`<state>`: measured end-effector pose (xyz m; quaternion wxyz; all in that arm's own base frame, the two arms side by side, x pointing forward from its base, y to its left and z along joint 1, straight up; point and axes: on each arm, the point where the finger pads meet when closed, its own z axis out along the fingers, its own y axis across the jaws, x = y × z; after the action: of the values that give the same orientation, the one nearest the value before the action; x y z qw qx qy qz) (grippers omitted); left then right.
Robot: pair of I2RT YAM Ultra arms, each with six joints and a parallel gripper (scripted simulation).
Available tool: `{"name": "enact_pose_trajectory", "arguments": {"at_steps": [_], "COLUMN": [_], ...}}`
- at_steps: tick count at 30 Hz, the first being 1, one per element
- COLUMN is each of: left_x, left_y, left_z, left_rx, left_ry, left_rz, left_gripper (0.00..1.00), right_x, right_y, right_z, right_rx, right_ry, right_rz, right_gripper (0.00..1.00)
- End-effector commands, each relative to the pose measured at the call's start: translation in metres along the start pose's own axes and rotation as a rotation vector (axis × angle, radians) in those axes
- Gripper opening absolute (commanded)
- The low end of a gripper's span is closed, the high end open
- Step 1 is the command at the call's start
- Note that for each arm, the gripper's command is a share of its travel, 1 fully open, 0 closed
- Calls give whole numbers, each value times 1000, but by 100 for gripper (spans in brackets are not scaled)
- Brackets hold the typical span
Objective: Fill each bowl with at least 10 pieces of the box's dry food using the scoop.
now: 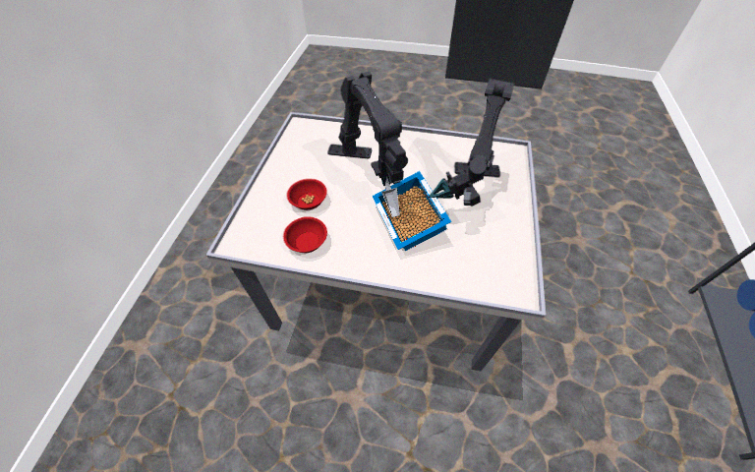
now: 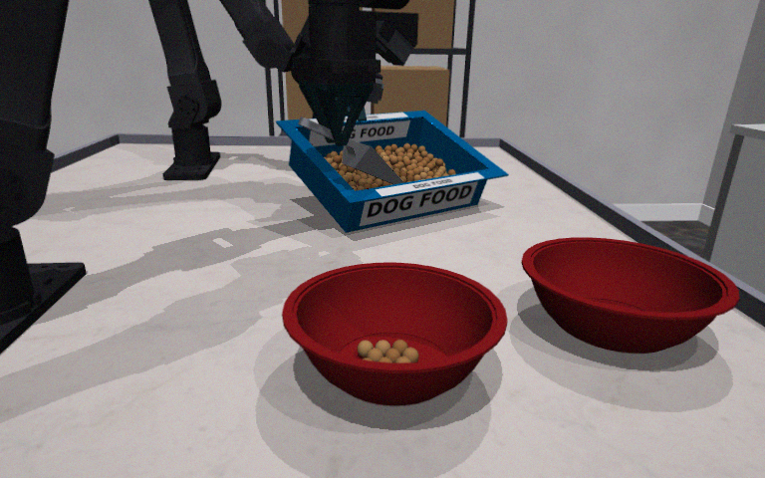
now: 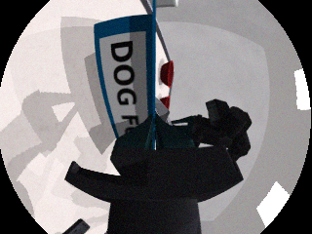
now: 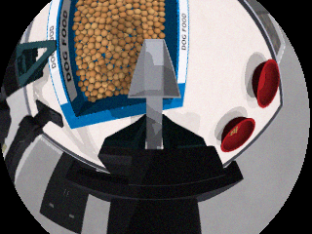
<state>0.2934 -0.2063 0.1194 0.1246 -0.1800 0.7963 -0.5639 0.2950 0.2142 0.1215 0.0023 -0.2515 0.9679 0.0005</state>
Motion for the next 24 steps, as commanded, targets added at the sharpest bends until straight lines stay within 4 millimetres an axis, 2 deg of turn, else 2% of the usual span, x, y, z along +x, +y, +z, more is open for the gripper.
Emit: {"name": "enact_pose_trajectory", "arguments": {"at_steps": [1, 6, 7, 10, 13, 14, 16, 18, 20, 23, 24], "left_x": [-10, -10, -10, -10, -10, -10, -10, -10, -10, -10, -10], "left_y": [-38, -38, -38, -38, -38, -38, -38, -38, -38, -38, -38], "left_z": [-5, -5, -5, -5, -5, -5, -5, -5, -5, -5, -5], "left_rx": [90, 90, 90, 90, 90, 90, 90, 90, 90, 90, 90], "left_ry": [-23, -23, -23, -23, -23, -23, -23, -23, -23, -23, -23], "left_rz": [116, 116, 116, 116, 116, 116, 116, 116, 116, 116, 116], "left_gripper": [0, 0, 0, 0, 0, 0, 0, 0, 0, 0, 0], "right_x": [-8, -11, -9, -11, -11, -19, -12, 4, -10, -6, -19], "right_y": [-4, 0, 2, -4, 1, 3, 4, 2, 6, 5, -1], "right_z": [-8, -7, 0, 6, 12, 6, -4, 13, 6, 3, -6], "right_rx": [-12, -2, -12, -12, -12, -12, -12, -4, -10, -9, -6], "right_ry": [-12, -23, 13, 33, 56, -3, 2, 66, 7, 17, -31], "right_rz": [10, -5, -5, 9, -3, -7, -9, -10, -12, -13, 1], "right_gripper": [0, 0, 0, 0, 0, 0, 0, 0, 0, 0, 0]}}
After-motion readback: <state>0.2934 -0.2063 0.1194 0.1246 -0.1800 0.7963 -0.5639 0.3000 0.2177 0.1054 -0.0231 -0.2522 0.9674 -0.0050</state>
